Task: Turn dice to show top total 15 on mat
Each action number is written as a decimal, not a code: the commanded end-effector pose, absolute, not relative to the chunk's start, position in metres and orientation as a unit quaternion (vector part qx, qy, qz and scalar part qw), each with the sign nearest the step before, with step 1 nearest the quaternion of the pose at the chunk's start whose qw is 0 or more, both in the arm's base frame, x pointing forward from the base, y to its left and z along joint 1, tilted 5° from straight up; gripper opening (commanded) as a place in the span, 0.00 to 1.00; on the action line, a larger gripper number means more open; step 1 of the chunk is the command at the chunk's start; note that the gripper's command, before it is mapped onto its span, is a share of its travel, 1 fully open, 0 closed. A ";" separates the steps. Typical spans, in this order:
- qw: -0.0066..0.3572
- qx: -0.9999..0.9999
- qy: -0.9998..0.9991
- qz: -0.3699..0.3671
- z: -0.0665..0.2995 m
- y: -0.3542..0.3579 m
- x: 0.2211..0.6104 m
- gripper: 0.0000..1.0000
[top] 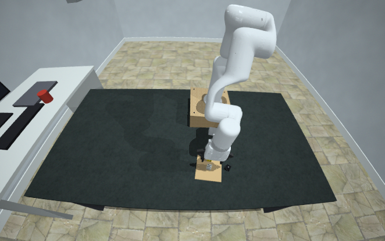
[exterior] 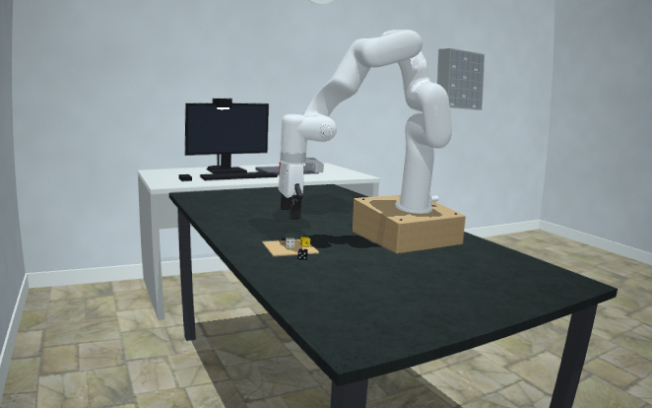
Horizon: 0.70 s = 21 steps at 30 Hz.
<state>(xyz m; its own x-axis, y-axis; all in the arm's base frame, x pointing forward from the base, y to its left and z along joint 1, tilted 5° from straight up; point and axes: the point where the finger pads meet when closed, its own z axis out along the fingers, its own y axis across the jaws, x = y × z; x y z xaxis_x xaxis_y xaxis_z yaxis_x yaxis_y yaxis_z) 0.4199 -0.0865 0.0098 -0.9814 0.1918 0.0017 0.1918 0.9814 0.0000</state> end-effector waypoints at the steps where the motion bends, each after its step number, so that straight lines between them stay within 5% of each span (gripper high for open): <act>1: -0.002 -0.045 -0.999 0.000 0.011 -0.077 0.423 1.00; 21: -0.009 0.352 -0.936 0.003 0.008 -0.001 0.433 1.00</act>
<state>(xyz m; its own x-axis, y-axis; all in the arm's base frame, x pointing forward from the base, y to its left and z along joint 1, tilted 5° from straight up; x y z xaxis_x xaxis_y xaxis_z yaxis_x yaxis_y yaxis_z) 0.4309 -0.0135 0.0069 -0.8332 -0.5529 -0.0101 -0.5529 0.8332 -0.0072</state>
